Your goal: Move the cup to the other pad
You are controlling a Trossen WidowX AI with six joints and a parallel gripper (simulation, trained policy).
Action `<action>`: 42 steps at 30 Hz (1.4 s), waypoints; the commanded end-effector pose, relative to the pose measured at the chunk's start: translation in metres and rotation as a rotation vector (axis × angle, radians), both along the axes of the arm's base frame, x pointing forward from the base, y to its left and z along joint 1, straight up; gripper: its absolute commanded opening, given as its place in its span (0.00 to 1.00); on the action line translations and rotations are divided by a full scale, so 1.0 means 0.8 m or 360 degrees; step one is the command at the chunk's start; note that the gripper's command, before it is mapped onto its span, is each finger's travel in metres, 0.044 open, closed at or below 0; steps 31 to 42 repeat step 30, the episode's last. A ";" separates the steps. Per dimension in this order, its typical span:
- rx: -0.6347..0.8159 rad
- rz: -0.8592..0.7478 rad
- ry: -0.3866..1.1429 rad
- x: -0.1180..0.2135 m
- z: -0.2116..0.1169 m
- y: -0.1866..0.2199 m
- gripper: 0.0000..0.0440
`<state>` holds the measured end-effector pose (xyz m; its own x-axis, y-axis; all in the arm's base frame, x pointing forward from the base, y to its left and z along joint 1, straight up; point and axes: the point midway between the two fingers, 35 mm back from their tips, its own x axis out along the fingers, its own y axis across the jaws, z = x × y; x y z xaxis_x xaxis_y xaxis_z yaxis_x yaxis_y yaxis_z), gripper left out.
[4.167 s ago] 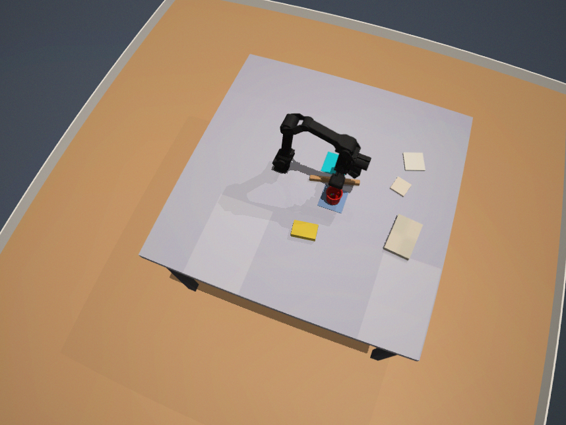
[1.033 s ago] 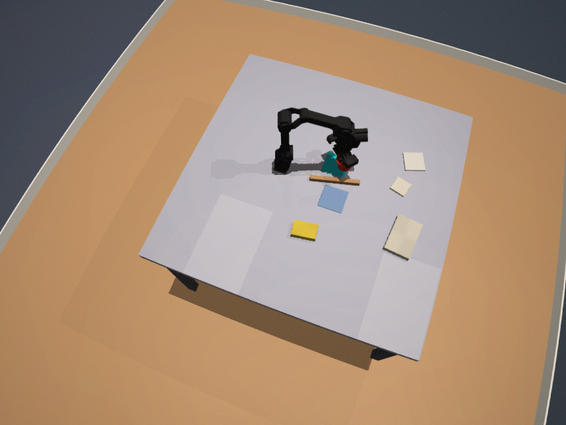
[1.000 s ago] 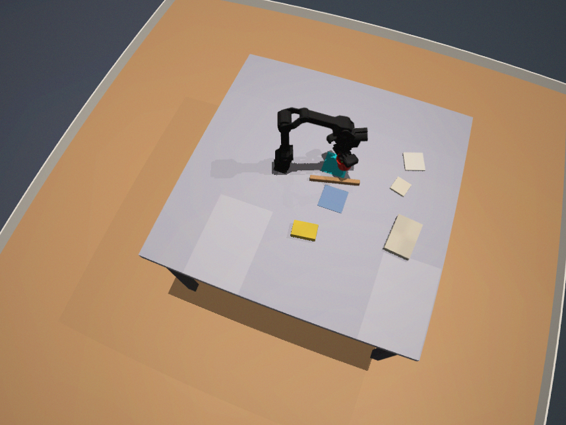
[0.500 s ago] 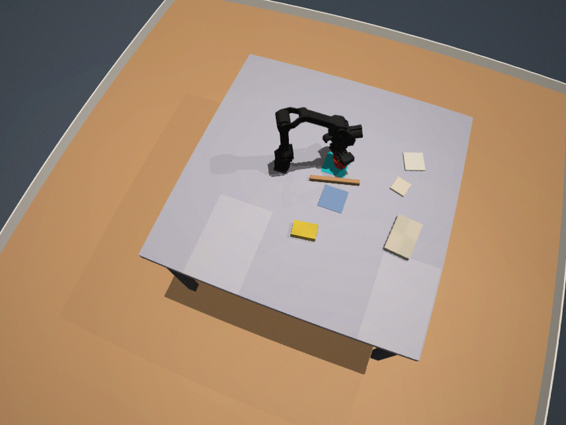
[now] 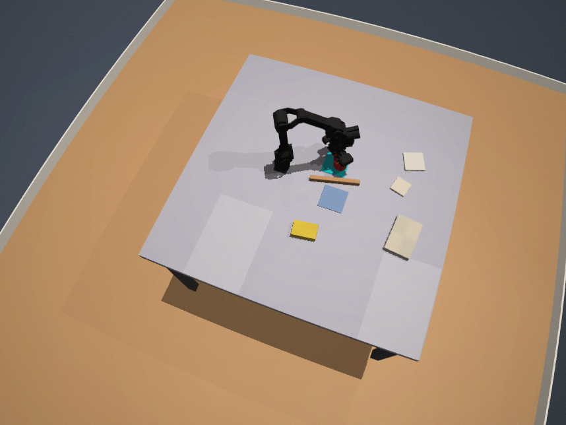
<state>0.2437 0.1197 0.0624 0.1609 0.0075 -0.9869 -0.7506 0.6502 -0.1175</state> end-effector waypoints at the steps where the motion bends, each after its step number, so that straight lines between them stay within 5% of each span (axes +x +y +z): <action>1: 0.0053 -0.0006 -0.0040 0.003 0.007 0.004 0.30; 30: 0.0283 0.0036 -0.0249 -0.013 0.066 0.005 0.63; 42: 0.0283 0.0036 -0.0249 -0.013 0.066 0.005 0.63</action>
